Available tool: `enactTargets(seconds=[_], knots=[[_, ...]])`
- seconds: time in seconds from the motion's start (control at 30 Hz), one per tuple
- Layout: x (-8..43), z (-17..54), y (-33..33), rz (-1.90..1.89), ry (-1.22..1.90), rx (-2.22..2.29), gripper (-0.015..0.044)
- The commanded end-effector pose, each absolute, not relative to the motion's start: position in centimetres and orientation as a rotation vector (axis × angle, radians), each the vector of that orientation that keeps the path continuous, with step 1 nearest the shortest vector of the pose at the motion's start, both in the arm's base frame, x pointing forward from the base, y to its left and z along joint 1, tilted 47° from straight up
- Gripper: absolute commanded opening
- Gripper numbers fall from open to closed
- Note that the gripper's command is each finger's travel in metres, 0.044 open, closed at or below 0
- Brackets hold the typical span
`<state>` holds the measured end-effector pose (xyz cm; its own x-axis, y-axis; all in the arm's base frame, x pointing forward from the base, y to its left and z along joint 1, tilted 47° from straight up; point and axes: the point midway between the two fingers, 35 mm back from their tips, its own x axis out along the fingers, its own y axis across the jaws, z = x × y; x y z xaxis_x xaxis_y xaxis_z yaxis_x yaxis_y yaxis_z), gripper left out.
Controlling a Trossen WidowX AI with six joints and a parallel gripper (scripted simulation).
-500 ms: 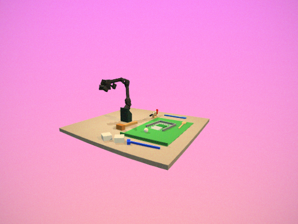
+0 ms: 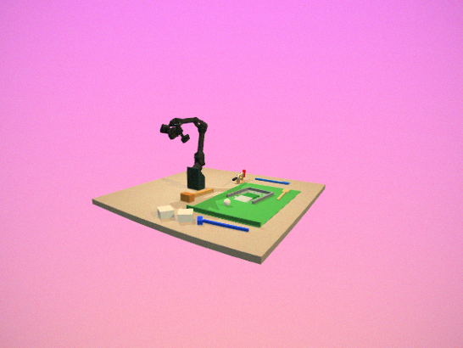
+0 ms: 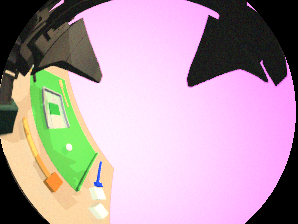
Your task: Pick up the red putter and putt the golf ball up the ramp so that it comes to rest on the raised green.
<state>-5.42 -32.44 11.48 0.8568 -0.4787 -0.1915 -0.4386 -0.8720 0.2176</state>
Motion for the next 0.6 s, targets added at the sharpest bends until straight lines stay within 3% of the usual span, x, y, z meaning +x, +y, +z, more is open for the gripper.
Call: enactTargets(seconds=[0.0,0.3,0.57], knots=[[-1.4,11.6,-32.1,-0.415,-0.469,2.736,0.044],[11.2,12.2,-28.1,-0.323,0.208,2.201,0.044],[19.3,12.8,-22.0,-0.018,0.557,1.563,0.044]])
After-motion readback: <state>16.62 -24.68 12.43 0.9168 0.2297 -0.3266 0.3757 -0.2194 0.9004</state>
